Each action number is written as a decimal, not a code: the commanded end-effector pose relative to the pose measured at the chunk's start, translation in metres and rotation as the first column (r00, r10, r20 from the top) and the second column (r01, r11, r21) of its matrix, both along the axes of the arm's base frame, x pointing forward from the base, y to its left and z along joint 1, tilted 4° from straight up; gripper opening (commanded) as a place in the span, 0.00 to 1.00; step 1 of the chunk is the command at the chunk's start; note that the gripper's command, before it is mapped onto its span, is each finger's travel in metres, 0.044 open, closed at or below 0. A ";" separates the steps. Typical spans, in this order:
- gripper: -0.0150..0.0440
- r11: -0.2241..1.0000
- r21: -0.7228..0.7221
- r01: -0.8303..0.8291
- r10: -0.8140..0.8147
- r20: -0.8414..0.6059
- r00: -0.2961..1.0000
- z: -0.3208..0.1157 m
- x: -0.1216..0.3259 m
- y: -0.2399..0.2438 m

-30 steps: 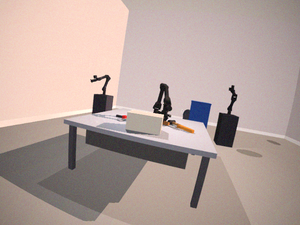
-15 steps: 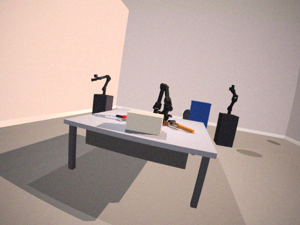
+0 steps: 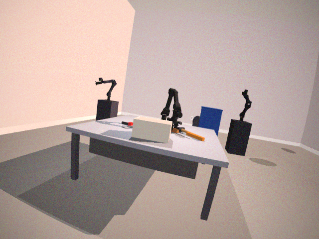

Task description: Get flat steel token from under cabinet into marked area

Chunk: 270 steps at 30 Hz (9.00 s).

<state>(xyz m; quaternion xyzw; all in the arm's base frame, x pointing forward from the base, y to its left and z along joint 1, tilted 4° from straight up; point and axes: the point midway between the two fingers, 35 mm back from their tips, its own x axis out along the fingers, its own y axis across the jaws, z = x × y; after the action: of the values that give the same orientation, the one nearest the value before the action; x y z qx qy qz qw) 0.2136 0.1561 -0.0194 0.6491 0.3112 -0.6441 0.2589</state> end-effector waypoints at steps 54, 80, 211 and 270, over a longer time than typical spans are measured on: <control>0.25 0.939 0.003 -0.344 0.344 0.028 0.939 0.001 0.001 0.003; 0.25 0.984 0.002 -0.179 0.179 0.017 0.984 0.001 0.000 0.009; 0.25 1.000 -0.002 0.006 -0.006 0.005 1.000 0.002 -0.002 0.018; 0.71 0.957 0.001 -0.290 0.290 0.026 0.957 0.001 -0.002 0.018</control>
<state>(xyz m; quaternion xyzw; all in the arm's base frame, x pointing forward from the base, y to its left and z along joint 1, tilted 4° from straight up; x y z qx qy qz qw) 0.2115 0.1741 -0.0178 0.6050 0.4008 -0.5902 0.3535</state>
